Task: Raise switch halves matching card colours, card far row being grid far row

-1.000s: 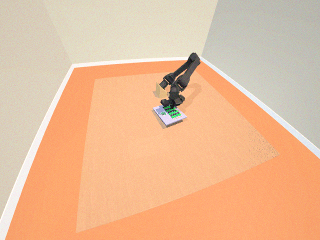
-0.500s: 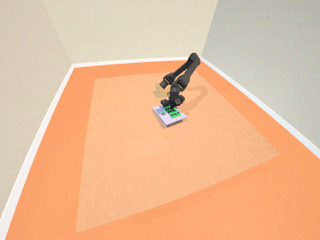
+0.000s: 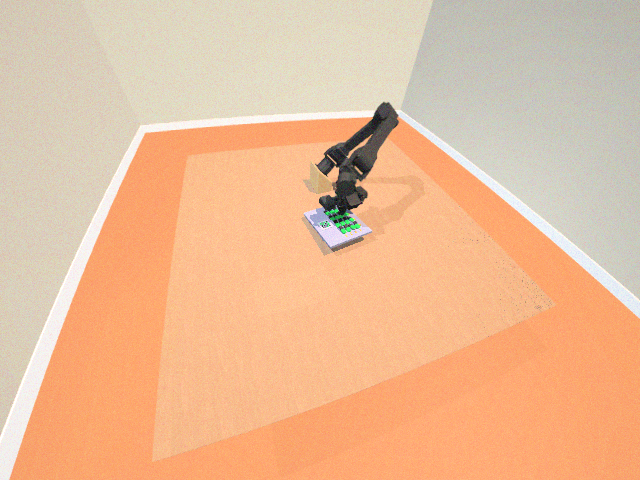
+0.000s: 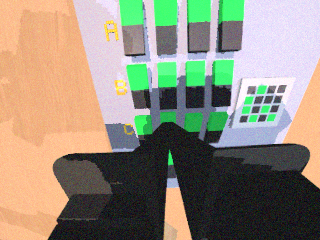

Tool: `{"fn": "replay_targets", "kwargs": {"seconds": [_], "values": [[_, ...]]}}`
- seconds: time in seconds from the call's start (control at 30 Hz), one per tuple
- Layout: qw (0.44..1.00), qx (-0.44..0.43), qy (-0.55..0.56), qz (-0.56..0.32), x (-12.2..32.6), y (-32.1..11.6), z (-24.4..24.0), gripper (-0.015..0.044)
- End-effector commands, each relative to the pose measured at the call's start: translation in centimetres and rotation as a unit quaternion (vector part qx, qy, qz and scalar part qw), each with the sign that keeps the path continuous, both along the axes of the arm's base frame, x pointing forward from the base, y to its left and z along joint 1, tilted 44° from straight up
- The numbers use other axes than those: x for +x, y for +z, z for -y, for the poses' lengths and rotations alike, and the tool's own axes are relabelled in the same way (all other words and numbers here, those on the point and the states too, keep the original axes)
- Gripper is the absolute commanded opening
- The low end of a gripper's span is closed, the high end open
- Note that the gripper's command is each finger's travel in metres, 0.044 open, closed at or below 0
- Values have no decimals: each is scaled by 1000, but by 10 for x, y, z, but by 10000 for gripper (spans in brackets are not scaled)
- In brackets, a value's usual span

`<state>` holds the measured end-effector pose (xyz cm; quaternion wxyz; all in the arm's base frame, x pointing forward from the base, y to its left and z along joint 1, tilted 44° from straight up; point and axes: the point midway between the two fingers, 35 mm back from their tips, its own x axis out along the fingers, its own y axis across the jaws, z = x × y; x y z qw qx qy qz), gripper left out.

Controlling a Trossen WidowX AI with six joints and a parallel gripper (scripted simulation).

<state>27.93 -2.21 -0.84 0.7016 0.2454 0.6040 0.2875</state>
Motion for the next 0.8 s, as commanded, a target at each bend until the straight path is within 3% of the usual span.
{"fn": "replay_targets", "kwargs": {"seconds": [0.0,0.27,0.53,0.77], "values": [[1000,-4,-7,9,-3,24,27,0],[1000,-2,-10,11,-8,41,44,0],[1000,-3,-10,12,-3,13,74,0],[1000,-4,-1,3,2,-12,49,0]]}}
